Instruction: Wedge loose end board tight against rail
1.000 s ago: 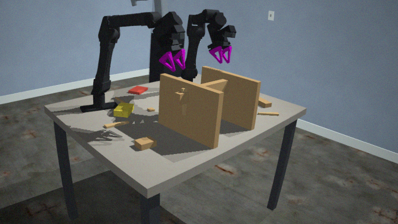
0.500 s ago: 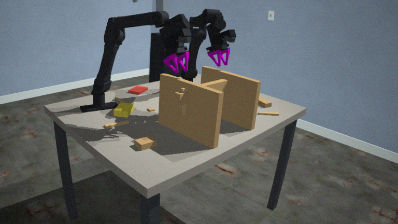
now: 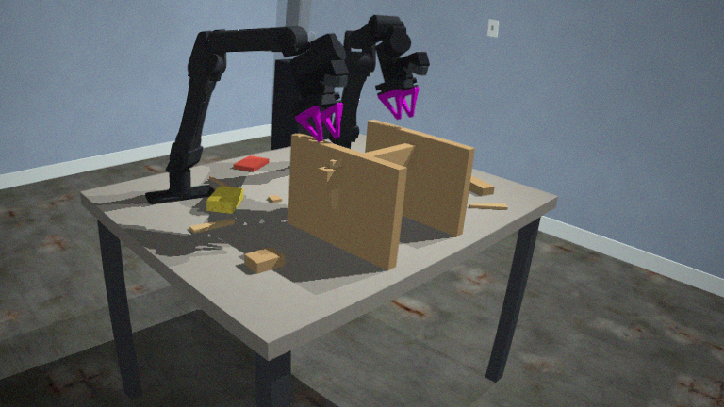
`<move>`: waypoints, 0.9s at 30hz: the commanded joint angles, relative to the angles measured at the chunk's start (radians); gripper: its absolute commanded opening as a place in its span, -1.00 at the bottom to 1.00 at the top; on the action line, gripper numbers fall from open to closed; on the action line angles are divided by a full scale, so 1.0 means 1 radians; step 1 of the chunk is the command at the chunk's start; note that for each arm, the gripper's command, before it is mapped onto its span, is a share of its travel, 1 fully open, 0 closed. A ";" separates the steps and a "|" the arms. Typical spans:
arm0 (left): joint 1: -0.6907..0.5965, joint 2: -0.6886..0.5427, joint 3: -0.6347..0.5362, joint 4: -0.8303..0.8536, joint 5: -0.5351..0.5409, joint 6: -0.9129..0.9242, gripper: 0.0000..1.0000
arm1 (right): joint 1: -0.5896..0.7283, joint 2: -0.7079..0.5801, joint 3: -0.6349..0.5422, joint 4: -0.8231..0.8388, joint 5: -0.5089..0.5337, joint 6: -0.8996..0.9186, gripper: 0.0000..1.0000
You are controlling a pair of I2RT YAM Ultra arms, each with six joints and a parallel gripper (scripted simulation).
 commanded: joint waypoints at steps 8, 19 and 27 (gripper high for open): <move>-0.010 0.006 0.030 -0.012 -0.012 -0.005 0.08 | -0.010 -0.048 -0.064 0.071 0.010 -0.005 0.08; -0.010 0.006 0.030 -0.012 -0.012 -0.005 0.08 | -0.008 -0.067 -0.145 0.135 0.010 -0.006 0.08; -0.010 0.006 0.030 -0.012 -0.012 -0.005 0.08 | -0.006 -0.072 -0.184 0.168 0.010 -0.006 0.08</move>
